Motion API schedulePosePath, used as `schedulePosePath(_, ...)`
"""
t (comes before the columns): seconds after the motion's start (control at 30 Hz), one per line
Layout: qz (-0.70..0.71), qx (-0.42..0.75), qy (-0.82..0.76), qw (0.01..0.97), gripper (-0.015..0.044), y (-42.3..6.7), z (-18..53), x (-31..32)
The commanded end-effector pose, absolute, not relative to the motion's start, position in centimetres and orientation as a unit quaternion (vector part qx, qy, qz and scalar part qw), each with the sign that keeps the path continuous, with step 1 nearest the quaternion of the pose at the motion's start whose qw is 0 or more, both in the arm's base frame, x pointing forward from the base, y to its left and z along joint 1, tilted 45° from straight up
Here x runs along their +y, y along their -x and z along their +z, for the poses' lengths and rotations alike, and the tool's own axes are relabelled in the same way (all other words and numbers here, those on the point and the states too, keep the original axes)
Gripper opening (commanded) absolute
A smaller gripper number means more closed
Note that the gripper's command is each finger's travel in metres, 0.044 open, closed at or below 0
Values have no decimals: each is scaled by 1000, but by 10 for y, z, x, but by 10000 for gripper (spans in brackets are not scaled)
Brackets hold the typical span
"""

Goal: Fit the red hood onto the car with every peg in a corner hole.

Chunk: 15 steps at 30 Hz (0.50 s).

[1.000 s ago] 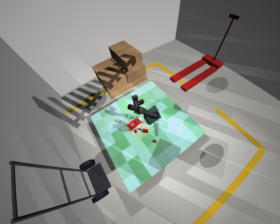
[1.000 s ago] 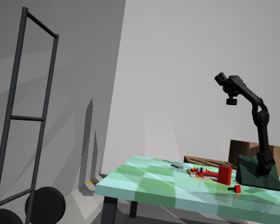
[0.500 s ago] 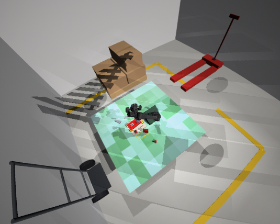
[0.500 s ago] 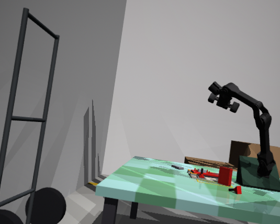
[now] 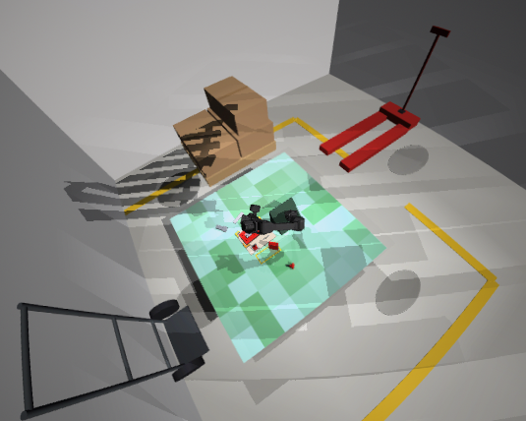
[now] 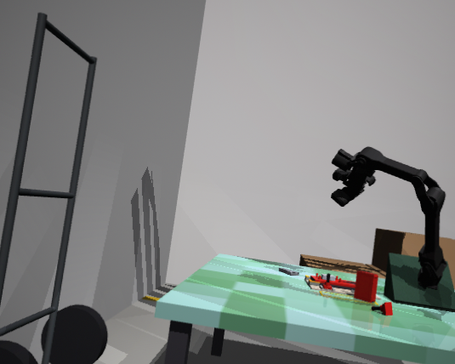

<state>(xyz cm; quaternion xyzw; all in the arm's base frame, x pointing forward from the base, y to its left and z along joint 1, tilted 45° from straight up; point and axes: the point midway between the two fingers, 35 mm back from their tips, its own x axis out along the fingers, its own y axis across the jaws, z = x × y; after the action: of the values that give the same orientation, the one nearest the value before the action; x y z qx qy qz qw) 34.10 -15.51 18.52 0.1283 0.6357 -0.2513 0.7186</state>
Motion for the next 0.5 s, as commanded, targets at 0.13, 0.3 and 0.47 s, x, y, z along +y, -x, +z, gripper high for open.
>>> schedulePosePath(0.13,129,660,87,735,0,-337,171,-72)
schedulePosePath(0.3,318,599,196,708,0,-328,166,-30)
schedulePosePath(0.47,483,491,295,662,0,-316,164,9)
